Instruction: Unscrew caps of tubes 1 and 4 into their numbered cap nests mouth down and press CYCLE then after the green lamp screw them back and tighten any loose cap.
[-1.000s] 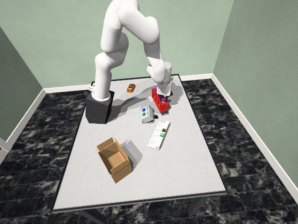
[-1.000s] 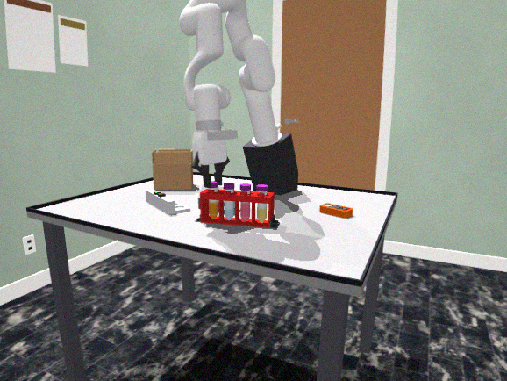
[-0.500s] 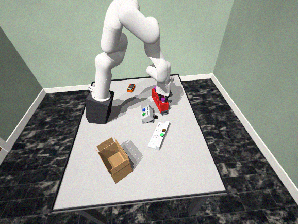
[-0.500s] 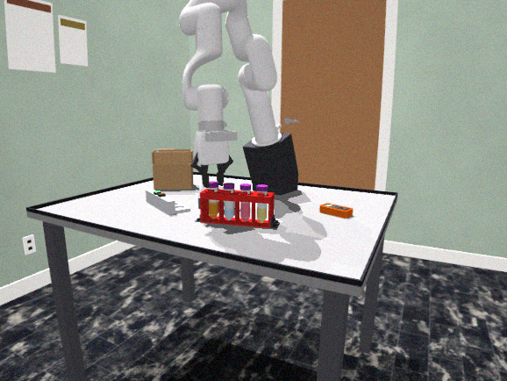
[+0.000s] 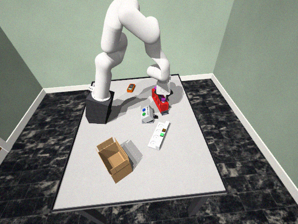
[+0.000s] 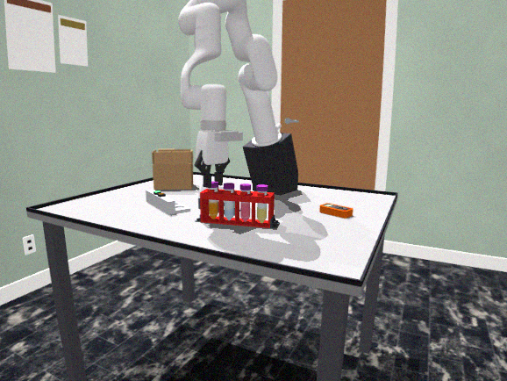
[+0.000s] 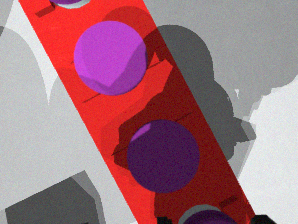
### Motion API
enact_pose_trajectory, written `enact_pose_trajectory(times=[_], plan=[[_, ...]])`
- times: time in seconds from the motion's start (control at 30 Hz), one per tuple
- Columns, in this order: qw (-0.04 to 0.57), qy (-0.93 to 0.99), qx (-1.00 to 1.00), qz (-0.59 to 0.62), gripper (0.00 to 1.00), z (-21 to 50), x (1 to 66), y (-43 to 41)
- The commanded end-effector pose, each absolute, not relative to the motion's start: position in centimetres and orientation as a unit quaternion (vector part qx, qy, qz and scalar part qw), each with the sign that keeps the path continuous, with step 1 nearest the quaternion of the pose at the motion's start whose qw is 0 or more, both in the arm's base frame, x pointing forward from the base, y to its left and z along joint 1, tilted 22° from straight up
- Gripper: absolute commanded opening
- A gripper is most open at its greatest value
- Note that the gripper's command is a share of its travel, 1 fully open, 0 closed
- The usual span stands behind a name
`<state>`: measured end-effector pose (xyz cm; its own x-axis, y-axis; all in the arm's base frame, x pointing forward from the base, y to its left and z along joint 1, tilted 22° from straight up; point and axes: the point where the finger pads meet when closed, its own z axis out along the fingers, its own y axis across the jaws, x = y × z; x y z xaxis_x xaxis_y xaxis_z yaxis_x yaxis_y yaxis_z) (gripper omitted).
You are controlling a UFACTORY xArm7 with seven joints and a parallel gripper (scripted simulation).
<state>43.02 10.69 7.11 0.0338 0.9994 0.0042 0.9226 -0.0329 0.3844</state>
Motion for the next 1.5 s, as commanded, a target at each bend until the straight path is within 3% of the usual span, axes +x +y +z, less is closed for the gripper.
enact_pose_trajectory(times=[0.0,0.7,1.0,1.03,1.47], plan=[[0.147,0.759,0.623,0.123,0.46,7.22,43.10,10.74],[0.188,0.967,0.169,0.035,0.46,7.21,43.10,10.74],[0.188,0.967,0.168,0.035,0.46,7.22,43.10,10.74],[0.188,0.967,0.168,0.035,0.00,7.22,43.10,10.74],[0.188,0.967,0.168,0.035,0.00,7.22,43.10,10.74]])
